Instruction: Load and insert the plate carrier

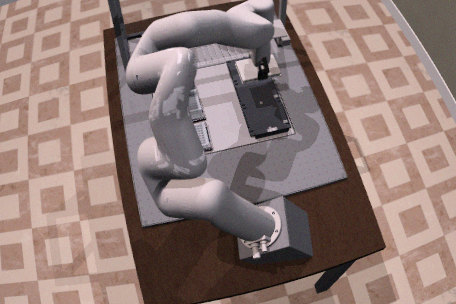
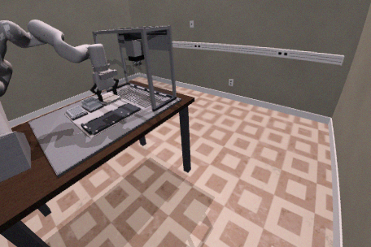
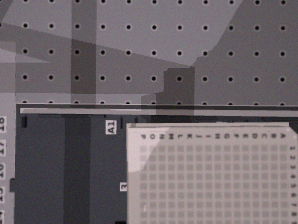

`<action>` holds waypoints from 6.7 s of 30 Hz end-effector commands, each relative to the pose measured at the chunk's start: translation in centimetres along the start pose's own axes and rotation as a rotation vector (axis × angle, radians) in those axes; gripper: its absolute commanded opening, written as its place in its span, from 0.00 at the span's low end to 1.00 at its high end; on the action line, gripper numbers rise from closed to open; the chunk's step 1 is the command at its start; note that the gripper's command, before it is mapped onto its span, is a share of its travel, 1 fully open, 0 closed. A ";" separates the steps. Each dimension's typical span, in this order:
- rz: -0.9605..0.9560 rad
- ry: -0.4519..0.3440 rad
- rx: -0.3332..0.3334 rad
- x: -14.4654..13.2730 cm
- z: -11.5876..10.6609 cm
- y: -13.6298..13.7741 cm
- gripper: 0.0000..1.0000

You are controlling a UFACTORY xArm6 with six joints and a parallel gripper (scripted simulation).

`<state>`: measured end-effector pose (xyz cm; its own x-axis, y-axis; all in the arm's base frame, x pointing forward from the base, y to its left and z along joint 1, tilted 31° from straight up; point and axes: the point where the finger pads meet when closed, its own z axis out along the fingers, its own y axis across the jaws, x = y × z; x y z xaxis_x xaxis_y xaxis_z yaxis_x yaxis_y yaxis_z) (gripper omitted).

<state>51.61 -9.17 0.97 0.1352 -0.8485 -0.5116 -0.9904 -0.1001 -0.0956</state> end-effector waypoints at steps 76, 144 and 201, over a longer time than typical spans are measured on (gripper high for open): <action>0.020 0.004 -0.001 0.1 8.5 -0.1 0.00; 0.020 0.004 -0.001 0.1 10.9 -0.1 1.00; 0.020 0.004 -0.001 0.1 7.1 -0.1 1.00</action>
<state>51.83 -5.15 -5.67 0.1148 -0.8516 -0.5114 -0.9931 -0.0851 -0.0813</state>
